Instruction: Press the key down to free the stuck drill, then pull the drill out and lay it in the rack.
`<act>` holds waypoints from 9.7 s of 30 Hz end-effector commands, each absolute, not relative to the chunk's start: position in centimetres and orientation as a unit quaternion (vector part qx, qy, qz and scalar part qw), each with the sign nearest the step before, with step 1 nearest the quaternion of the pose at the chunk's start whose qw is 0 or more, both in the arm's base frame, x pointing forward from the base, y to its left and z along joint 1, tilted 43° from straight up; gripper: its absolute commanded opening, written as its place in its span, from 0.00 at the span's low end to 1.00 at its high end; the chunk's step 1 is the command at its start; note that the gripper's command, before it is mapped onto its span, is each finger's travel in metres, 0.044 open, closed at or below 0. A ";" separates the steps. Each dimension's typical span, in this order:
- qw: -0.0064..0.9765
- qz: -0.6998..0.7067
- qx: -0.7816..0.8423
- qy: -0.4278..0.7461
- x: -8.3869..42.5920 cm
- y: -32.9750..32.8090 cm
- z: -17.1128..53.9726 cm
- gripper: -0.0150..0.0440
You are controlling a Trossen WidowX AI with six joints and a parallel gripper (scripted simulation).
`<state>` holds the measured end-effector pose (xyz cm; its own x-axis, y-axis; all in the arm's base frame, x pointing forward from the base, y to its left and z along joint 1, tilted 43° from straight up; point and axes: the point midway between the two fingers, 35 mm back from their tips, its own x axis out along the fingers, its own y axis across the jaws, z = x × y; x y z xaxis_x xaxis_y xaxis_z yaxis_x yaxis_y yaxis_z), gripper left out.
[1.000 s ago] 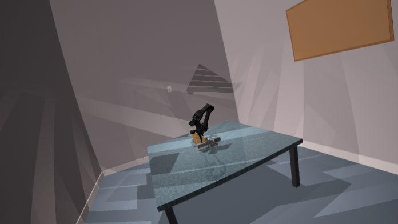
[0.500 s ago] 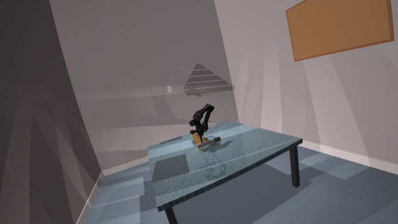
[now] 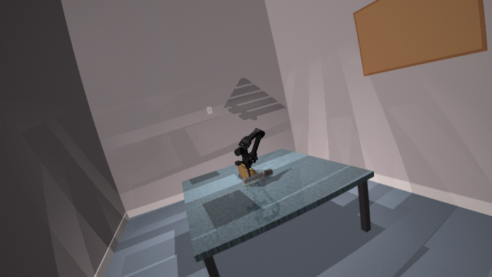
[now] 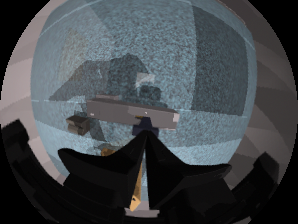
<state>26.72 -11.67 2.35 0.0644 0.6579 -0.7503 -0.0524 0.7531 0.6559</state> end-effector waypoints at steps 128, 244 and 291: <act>0.653 0.641 -0.304 0.263 25.9 4.3 9.0 1.00; 0.651 0.643 -0.303 0.265 26.0 9.6 7.3 0.43; 0.654 0.640 -0.304 0.263 26.2 8.8 6.1 0.47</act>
